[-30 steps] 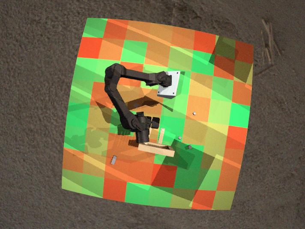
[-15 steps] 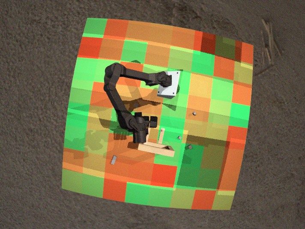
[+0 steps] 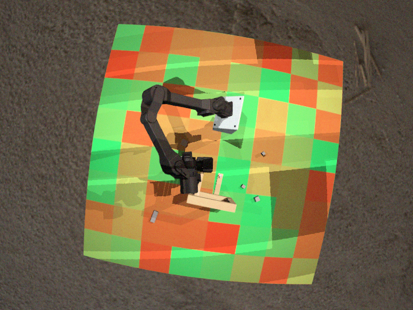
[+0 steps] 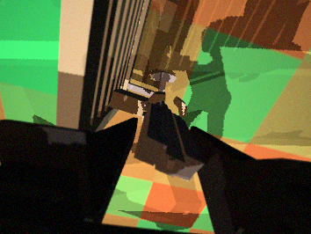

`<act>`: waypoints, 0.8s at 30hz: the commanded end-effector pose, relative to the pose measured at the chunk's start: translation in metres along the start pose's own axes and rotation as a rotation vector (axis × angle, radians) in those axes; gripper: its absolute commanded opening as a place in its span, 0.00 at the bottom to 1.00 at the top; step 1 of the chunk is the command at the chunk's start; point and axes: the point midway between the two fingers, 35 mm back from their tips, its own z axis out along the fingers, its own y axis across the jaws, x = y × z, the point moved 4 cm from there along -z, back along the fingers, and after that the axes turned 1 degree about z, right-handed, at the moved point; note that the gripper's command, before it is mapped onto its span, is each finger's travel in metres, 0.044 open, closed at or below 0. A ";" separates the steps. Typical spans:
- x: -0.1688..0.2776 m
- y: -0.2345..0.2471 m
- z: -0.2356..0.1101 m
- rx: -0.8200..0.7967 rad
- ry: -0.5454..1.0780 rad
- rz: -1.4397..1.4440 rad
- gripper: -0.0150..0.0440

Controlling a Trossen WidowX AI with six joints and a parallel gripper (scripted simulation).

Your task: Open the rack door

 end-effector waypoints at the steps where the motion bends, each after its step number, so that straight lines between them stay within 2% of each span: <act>1: -0.001 0.000 -0.001 0.000 -0.002 -0.002 0.74; 24: -0.003 0.001 -0.037 -0.006 -0.004 0.000 0.74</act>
